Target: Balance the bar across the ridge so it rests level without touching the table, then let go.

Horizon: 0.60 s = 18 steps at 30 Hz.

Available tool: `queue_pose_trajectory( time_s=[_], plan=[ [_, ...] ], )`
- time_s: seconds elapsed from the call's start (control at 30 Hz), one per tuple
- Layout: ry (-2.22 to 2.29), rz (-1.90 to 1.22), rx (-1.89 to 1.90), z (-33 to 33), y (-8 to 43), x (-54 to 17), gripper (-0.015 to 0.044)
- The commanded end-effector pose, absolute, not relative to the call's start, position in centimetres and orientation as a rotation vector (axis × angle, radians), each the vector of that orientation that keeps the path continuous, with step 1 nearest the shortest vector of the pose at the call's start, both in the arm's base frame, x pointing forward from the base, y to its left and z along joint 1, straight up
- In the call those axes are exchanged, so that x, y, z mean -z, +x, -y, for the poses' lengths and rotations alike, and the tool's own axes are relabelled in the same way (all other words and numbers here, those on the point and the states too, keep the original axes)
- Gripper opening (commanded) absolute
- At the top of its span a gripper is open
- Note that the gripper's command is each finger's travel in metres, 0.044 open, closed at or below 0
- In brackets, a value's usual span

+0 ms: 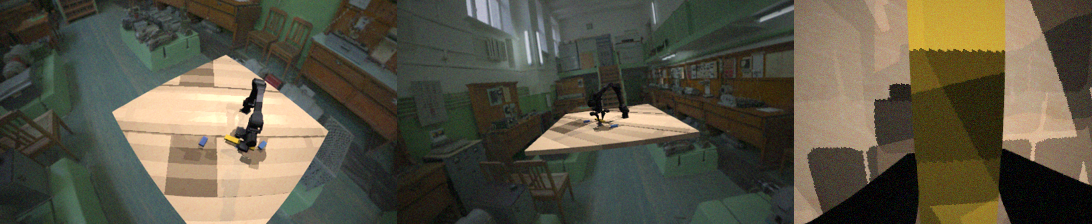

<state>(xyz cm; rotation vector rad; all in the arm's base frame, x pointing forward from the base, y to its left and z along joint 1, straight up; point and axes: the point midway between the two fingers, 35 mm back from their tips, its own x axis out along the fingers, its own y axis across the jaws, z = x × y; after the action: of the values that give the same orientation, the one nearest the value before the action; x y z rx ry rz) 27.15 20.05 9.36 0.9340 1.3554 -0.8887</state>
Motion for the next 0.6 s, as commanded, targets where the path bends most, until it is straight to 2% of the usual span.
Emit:
queue_pose_trajectory(
  time_s=[0.0,0.57],
  plan=[
    [0.938,-1.359,0.889,-20.11,27.13,-9.32,0.0000],
    [0.938,-1.359,0.889,-20.10,27.12,-9.17,0.0000]
  ],
)
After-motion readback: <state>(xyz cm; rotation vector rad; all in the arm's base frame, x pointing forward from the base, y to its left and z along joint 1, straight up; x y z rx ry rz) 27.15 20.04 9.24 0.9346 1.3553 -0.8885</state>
